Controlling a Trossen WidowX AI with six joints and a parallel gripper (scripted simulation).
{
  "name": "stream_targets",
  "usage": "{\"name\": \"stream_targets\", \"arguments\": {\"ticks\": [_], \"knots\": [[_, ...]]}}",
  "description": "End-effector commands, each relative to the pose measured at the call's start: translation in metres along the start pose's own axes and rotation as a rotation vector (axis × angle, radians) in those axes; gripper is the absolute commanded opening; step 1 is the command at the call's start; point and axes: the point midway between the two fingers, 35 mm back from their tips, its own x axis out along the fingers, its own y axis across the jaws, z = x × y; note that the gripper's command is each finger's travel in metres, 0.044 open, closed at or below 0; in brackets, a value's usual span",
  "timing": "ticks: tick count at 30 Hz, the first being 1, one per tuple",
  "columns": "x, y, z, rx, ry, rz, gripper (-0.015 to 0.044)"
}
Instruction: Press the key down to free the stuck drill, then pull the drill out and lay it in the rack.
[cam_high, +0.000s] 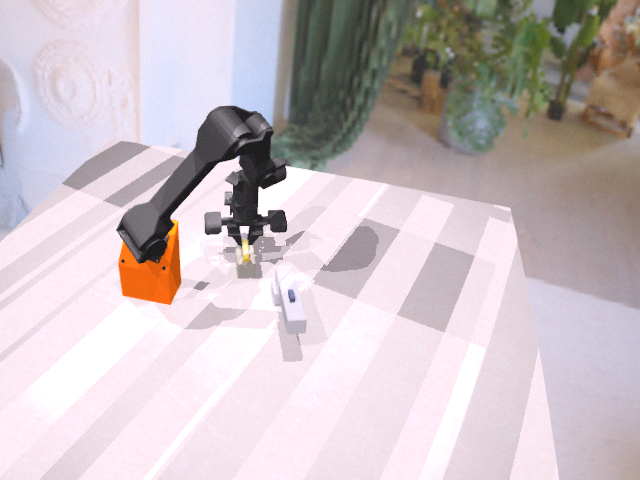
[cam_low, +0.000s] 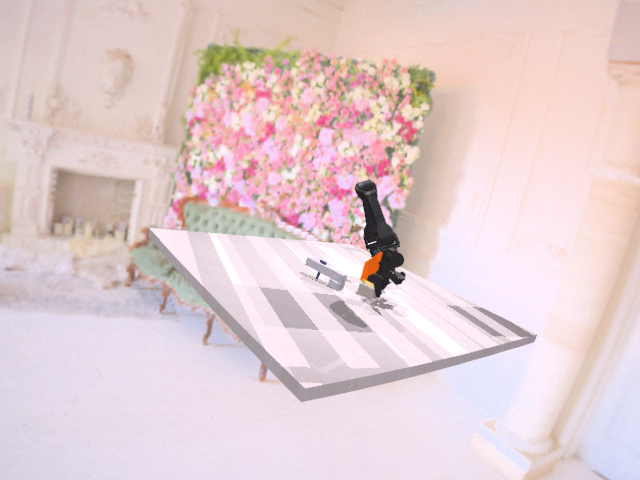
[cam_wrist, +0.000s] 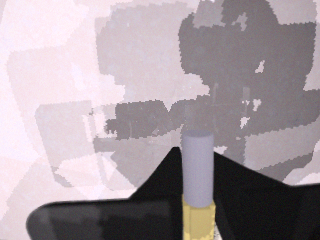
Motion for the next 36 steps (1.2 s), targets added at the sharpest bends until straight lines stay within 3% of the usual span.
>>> {"name": "stream_targets", "arguments": {"ticks": [1, 7, 24, 36], "knots": [[0.006, 0.002, -0.005, 0.001, 0.016, 0.01, 0.0], [0.006, 0.002, -0.005, 0.001, 0.016, 0.01, 0.0], [-0.002, 0.0, 0.0, 0.0, 0.002, 0.001, 0.044], [-0.063, 0.0, 0.001, 0.0, 0.013, 0.01, 0.044]]}}
